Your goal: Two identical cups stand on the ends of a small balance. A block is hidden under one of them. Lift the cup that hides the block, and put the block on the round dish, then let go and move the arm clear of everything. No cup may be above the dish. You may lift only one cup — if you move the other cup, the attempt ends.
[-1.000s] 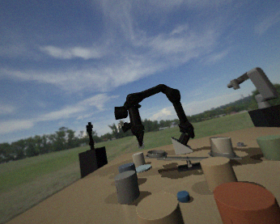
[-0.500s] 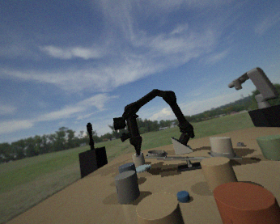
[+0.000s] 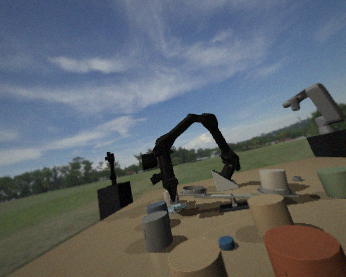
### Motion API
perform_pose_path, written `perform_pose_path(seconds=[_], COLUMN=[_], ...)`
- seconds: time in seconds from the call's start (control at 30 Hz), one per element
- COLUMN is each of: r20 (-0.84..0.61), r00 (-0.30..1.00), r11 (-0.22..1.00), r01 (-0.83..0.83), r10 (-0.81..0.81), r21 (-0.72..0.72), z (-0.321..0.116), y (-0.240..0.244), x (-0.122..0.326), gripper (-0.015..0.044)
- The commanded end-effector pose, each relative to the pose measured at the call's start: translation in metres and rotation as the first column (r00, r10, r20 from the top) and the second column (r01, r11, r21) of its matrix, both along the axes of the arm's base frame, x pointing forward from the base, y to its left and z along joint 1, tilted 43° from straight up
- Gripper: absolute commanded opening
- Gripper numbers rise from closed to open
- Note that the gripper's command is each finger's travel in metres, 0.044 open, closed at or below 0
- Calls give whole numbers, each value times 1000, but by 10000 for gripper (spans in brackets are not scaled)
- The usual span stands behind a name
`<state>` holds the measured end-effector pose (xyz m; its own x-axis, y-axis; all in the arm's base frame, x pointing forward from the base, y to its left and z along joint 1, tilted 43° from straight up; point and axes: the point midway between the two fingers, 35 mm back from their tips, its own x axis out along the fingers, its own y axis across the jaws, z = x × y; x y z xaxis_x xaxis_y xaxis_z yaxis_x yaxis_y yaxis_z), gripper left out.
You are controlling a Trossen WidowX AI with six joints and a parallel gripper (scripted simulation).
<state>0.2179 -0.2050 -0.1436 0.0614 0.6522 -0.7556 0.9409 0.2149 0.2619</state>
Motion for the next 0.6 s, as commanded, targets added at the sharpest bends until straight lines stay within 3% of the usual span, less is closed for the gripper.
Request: perform_pose_path(seconds=[0.0, 0.3, 0.57], r20=[-5, -4, 1], r00=[1000, 1000, 1000], r11=[1000, 1000, 1000], r01=[4, 4, 0], r10=[-4, -4, 0], r21=[7, 7, -1], z=[-4, -14, -11], y=[6, 15, 9], x=[0, 0, 1], gripper=[0, 0, 210])
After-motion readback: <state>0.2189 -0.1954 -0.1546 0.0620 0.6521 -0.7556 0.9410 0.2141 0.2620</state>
